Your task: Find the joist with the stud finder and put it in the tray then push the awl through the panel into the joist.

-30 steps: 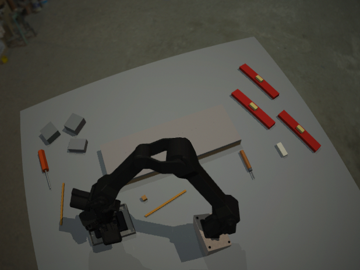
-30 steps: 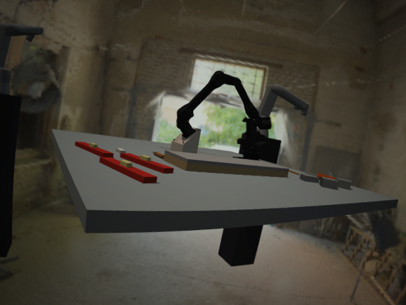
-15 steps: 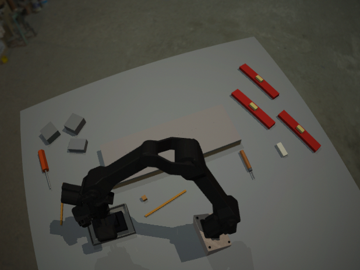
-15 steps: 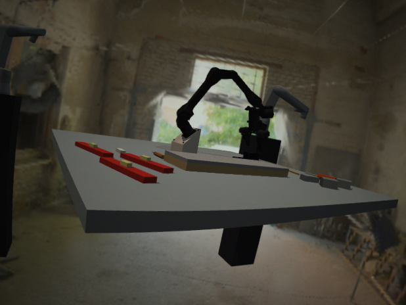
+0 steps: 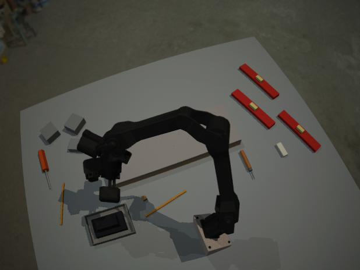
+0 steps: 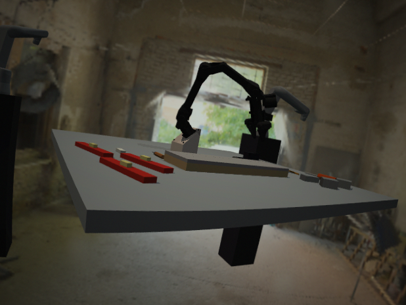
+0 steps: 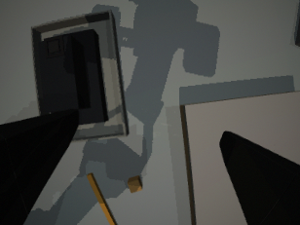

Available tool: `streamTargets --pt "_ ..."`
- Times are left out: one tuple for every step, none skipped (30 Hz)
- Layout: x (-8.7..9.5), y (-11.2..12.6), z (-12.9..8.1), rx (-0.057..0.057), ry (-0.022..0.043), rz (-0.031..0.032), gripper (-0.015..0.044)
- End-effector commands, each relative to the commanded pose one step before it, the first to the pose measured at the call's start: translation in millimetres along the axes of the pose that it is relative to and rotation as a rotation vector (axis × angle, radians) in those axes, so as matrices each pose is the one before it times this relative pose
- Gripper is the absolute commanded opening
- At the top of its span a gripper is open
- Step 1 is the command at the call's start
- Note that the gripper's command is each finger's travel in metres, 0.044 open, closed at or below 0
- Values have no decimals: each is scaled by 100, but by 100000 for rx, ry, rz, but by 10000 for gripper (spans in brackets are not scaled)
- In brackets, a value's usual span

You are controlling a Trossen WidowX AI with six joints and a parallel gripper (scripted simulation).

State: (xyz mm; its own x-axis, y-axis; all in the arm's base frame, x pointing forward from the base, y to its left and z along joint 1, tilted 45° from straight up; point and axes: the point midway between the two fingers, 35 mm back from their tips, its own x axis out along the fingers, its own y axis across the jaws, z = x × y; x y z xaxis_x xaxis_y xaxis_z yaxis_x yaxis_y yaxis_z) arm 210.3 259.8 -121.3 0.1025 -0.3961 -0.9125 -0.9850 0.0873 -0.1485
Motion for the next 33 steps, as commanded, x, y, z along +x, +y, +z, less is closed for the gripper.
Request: streamTargets --pt "-1828 -5516 -4024 16559 -362 -2623 440" --pt "-363 -1512 -959 4393 74 -726 440" --pt "-328 -1502 -967 4373 156 -753 440" --pt "-296 -1499 -981 4378 238 -785 440" --pt "-264 -1491 -990 4367 317 -815 440" --pt "-234 -1483 -1000 4359 396 -846 440" --pt "-204 -1474 -1008 4349 473 -877 440" --pt "-178 -1478 -1027 4380 555 -918 440" --pt "-151 -1479 -1043 4402 637 -959 440" --pt "-124 -1467 -1050 4386 712 -992 440" --pt "-98 -1466 -1065 4405 794 -1035 440" --pt "-72 -1451 -1071 4385 868 -1070 440" --pt "-48 -1448 -1085 4400 948 -1115 440" --pt "-25 -1454 -1106 4444 1036 -1169 440" --pt "-2 -1445 -1117 4446 1116 -1215 440" --pt "20 -1446 -1136 4476 1204 -1270 440" --pt "42 -1431 -1142 4461 1280 -1315 440" --pt "63 -1426 -1157 4475 1364 -1369 440" --pt "83 -1428 -1178 4513 1458 -1434 440" --pt "102 -1412 -1184 4496 1535 -1484 440" --pt "121 -1412 -1205 4530 1630 -1554 440" --pt "140 -1410 -1225 4562 1726 -1626 440" --pt "156 -1397 -1235 4555 1810 -1687 440" --pt "171 -1377 -1239 4529 1885 -1743 440" --pt "185 -1357 -1243 4499 1958 -1800 440" --pt "168 -1128 -1043 3757 1701 -1557 440" --pt "114 -707 -652 2351 1095 -1000 440" --pt "37 -218 -199 724 342 -312 440" --pt "13 -74 -68 245 116 -106 440" --pt "0 0 0 0 0 0 440" --pt "0 0 0 0 0 0 440" --pt "0 0 0 0 0 0 440" --pt "0 0 0 0 0 0 440"
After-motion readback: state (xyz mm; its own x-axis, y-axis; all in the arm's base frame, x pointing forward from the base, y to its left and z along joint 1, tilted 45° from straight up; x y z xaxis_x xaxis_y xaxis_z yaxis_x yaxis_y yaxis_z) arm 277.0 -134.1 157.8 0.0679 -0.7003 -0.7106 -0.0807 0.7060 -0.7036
